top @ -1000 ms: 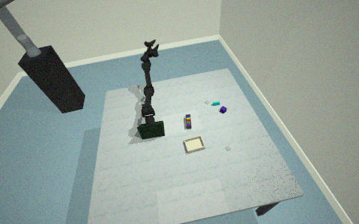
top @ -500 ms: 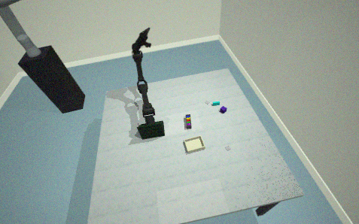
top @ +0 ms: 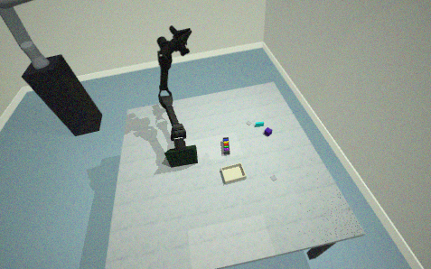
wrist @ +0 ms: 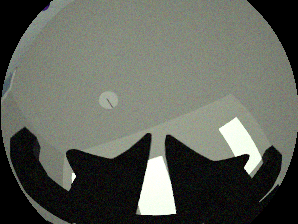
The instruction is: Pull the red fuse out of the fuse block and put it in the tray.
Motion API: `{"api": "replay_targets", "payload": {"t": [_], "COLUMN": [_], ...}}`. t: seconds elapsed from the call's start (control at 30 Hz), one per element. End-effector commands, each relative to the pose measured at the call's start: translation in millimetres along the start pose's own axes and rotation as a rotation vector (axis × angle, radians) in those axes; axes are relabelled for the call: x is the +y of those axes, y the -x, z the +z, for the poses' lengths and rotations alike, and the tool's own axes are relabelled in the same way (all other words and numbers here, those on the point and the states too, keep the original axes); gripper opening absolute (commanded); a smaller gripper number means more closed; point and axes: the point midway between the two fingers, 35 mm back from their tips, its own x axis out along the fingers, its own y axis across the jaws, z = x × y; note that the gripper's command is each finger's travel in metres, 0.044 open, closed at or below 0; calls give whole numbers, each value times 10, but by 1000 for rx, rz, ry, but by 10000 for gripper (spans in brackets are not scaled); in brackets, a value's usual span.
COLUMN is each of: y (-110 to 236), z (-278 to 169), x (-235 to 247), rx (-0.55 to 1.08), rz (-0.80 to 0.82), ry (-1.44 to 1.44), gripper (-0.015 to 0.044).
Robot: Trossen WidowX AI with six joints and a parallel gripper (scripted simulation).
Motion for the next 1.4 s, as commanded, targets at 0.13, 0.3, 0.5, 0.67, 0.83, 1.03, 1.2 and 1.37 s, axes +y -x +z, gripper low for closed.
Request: {"api": "replay_targets", "payload": {"t": [0.13,0.3,0.5,0.67,0.83,1.03,1.2,1.37], "y": [-483,-687,-769,-683,-445,42,605,1303], "z": [-23,149,550,1003,1519,2161,2659,3079], "x": [1165,1953,2864,3558,4167,4757,5114,5335], "rx": [-92,-123,-129,-100,-32,118,318,609], "rz": [248,446,716,969,1248,1615,1940,2272], "ry": [-449,-727,-1033,-1259,-1449,-1612,-1675,-1642], "gripper": [73,73,73,73,73,73,73,73]}}
